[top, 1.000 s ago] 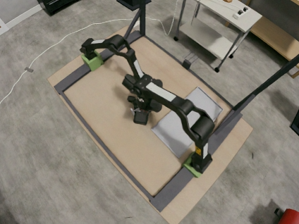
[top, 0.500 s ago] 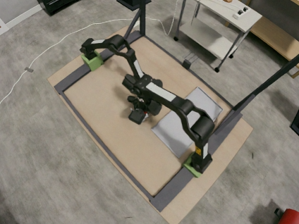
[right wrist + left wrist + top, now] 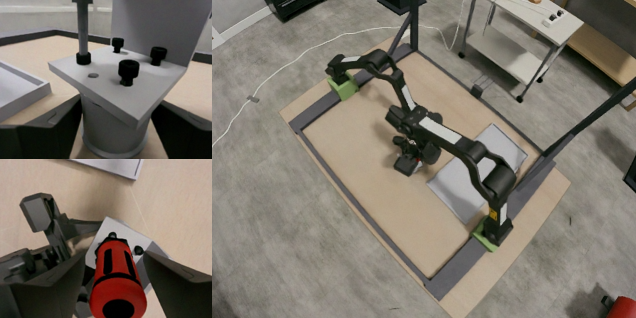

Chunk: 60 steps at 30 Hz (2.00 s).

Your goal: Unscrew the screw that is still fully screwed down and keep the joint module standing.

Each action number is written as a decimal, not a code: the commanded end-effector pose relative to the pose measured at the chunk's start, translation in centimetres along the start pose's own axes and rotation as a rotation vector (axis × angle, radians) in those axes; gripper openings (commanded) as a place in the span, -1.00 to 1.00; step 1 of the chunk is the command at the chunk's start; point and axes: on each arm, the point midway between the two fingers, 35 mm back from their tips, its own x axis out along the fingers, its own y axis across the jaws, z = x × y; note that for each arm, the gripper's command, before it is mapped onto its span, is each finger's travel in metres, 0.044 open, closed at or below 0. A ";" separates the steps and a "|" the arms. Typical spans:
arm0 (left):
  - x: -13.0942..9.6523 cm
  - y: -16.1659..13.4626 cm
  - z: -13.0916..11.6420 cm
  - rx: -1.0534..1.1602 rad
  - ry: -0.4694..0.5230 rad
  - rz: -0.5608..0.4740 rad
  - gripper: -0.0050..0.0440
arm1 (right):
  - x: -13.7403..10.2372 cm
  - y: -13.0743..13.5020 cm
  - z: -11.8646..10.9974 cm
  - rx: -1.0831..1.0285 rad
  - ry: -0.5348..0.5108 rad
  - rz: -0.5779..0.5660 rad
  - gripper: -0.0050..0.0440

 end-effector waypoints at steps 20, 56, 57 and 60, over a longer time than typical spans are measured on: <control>-1.3 0.2 -0.4 0.007 0.035 0.009 0.22 | 0.1 0.6 1.5 0.036 -0.011 0.003 0.20; -1.4 0.2 -0.4 0.008 -0.004 -0.008 0.22 | 0.1 0.6 1.5 0.036 -0.011 0.003 0.20; -1.4 0.2 -0.4 0.008 -0.004 -0.008 0.22 | 0.1 0.6 1.5 0.036 -0.011 0.003 0.20; -1.1 0.3 -0.7 0.008 -0.010 -0.014 0.22 | 0.1 0.6 1.5 0.036 -0.011 0.003 0.20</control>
